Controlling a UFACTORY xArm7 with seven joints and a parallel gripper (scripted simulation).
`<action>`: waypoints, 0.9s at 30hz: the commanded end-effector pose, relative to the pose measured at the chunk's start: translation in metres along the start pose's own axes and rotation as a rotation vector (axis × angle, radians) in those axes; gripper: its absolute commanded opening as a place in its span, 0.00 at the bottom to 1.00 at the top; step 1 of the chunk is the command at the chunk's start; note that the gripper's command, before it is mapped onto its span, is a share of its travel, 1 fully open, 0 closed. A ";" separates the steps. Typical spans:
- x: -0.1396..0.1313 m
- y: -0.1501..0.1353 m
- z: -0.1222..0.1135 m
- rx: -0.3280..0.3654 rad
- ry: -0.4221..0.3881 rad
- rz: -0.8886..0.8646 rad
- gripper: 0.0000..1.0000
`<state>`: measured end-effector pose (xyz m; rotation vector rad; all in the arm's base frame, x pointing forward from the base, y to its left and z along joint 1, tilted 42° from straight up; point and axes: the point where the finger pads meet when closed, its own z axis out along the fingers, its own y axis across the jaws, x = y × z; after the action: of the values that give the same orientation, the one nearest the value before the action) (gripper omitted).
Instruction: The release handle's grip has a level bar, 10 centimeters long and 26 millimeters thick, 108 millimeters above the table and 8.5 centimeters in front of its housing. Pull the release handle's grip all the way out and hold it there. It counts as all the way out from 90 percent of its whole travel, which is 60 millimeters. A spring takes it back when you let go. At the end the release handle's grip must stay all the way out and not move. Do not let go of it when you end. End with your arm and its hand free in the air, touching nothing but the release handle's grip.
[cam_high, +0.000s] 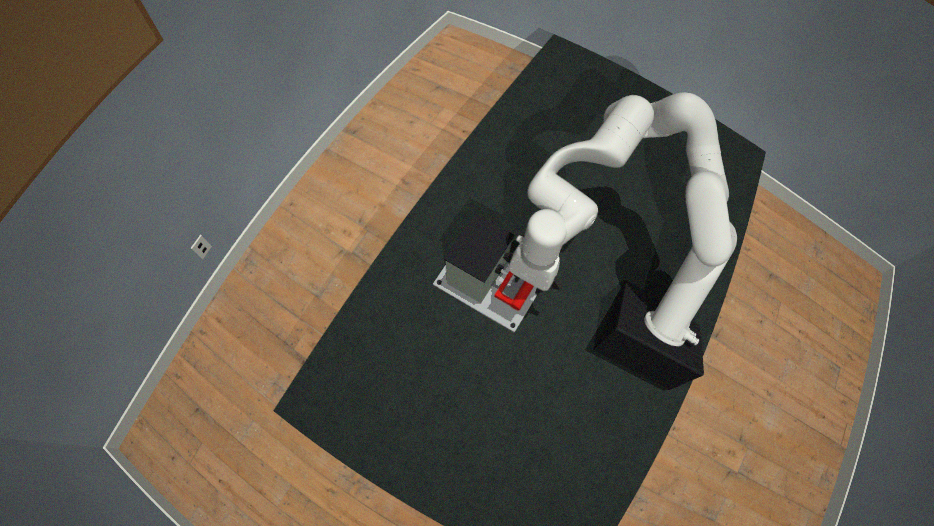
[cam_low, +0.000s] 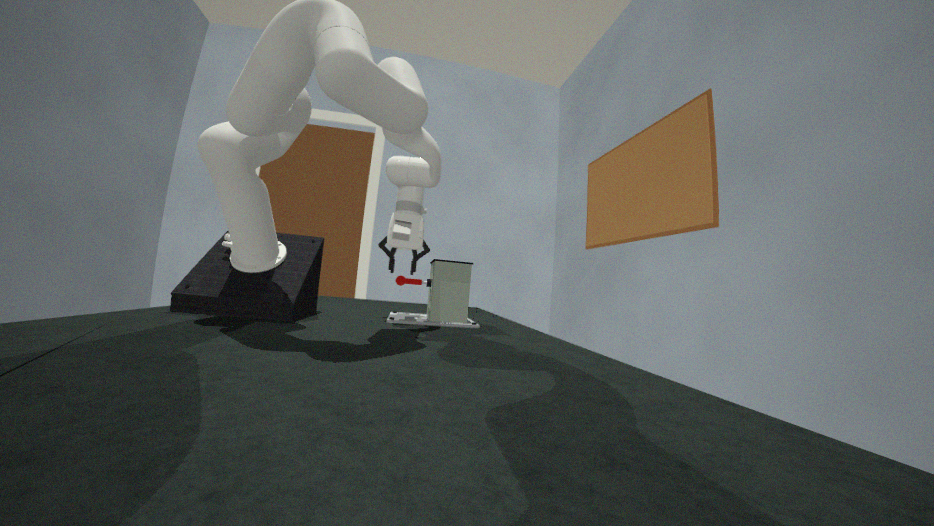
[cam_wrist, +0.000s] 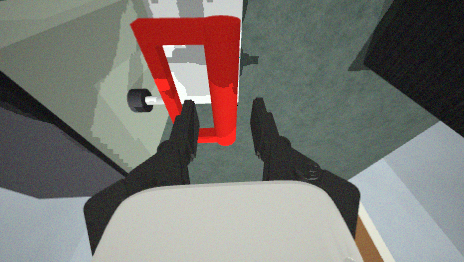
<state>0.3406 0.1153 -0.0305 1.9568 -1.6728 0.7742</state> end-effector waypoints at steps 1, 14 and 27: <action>-0.001 -0.001 0.001 0.004 -0.002 0.000 0.54; -0.001 -0.001 0.013 0.004 -0.002 0.000 0.54; -0.001 -0.001 0.028 0.004 -0.002 0.000 0.54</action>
<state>0.3438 0.0979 -0.0501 1.9564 -1.6727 0.7739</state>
